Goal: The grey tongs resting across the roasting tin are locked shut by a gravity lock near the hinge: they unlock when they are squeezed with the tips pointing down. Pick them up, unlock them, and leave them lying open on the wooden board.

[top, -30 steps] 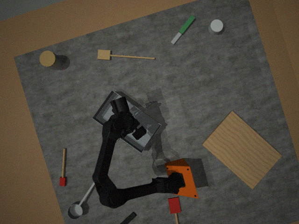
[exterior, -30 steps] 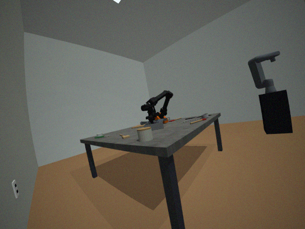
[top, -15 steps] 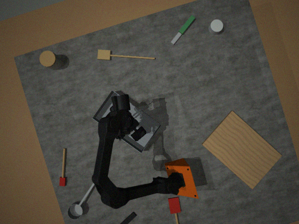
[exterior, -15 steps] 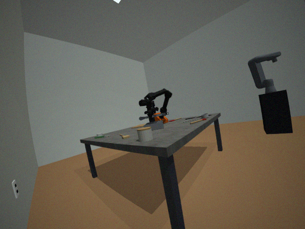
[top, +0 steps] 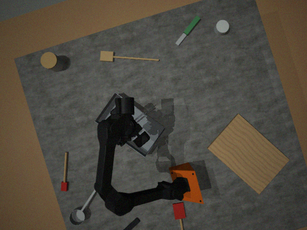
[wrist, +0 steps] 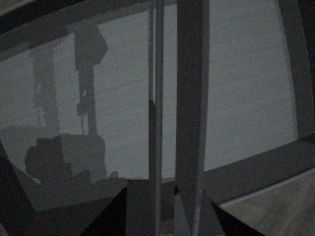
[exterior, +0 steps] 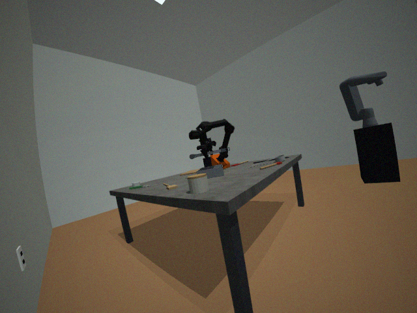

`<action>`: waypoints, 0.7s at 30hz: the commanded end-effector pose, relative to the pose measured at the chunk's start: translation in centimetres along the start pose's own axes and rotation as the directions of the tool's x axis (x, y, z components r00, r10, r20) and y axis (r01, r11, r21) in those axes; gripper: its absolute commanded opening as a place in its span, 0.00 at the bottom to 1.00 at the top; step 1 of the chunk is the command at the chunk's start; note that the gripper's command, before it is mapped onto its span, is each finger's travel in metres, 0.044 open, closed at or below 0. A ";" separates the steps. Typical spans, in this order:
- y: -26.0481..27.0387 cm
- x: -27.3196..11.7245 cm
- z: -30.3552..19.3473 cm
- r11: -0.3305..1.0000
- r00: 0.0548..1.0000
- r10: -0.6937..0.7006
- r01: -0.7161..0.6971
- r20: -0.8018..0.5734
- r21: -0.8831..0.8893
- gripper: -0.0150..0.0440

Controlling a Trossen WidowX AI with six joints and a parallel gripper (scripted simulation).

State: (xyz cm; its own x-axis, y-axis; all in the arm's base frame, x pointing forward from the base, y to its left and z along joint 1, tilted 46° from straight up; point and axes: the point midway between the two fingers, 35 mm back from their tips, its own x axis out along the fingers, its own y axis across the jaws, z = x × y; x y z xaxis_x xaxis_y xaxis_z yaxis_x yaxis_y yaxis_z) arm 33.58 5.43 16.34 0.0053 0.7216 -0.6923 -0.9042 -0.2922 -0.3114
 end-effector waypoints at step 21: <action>0.5 -0.5 -5.1 0.719 1.000 0.006 0.011 -0.022 0.695 0.00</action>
State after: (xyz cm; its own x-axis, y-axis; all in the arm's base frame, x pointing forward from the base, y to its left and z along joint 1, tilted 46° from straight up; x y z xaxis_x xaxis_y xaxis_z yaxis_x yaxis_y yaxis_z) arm 34.86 2.58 13.57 -0.0004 0.7103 -0.7039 -0.9814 0.1348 0.1366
